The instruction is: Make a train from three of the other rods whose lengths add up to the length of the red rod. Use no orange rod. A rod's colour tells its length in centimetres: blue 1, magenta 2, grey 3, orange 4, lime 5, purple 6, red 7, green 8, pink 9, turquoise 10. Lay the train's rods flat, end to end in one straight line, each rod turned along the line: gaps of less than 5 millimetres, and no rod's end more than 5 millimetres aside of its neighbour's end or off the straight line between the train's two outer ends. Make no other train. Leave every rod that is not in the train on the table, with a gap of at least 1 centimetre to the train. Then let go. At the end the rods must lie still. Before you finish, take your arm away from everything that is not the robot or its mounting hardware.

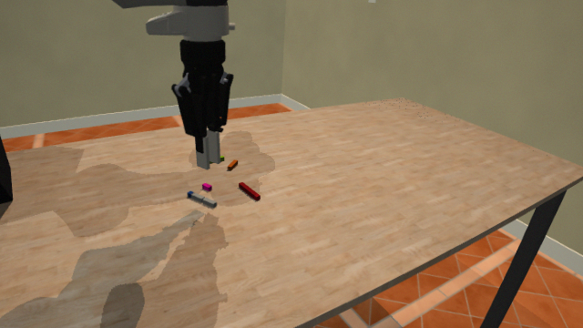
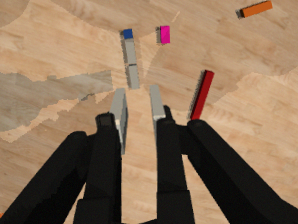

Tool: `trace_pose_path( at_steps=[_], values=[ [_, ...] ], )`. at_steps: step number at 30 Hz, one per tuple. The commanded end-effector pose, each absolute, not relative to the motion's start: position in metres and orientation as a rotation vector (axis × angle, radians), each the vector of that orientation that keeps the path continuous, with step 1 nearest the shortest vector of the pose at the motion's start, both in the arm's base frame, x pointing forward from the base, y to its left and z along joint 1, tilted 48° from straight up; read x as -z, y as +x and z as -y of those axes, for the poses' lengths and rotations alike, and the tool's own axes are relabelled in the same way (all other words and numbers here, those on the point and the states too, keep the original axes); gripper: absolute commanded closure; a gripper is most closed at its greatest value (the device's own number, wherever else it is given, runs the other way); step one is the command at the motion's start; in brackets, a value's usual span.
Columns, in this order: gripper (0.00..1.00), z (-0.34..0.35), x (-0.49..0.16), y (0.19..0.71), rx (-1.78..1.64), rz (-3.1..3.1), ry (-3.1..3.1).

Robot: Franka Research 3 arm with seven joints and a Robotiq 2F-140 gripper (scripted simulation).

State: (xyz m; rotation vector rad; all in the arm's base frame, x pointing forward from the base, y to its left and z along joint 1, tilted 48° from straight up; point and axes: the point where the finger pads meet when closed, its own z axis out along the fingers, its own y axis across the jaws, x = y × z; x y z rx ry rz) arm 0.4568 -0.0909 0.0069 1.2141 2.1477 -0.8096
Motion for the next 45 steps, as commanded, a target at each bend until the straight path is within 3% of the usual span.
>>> trace_pose_path(
  at_steps=[1,27,45],
  values=[
    [0.00,0.093,-0.009,0.453,0.837,-2.160,1.195],
    [0.00,0.091,-0.011,0.453,0.837,-2.160,1.195],
    [0.00,0.048,-0.050,0.444,0.837,-2.160,1.195]
  ],
)
